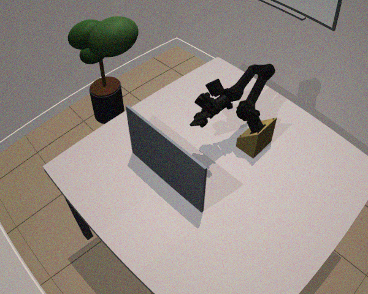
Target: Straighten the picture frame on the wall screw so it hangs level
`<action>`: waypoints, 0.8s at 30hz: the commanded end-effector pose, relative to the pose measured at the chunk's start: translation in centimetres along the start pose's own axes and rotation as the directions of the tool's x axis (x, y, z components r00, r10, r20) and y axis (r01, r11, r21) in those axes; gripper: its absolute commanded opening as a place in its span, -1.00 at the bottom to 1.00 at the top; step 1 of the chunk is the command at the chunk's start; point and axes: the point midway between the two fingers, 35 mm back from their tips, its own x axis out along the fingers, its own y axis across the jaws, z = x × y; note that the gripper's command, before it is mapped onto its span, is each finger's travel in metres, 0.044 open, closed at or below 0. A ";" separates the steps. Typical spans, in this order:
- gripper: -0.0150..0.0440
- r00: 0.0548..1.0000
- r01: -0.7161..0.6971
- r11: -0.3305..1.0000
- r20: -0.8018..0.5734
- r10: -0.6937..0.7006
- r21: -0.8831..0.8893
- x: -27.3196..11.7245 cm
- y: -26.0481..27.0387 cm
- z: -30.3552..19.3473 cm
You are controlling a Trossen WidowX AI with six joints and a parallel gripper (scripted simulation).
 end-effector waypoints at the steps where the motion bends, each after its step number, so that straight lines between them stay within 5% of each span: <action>1: 0.39 1.000 -0.003 1.000 0.004 0.003 -0.004 0.0 0.0 0.1; 24: 0.39 1.000 0.000 1.000 0.000 0.000 -0.003 1.2 -2.6 -1.5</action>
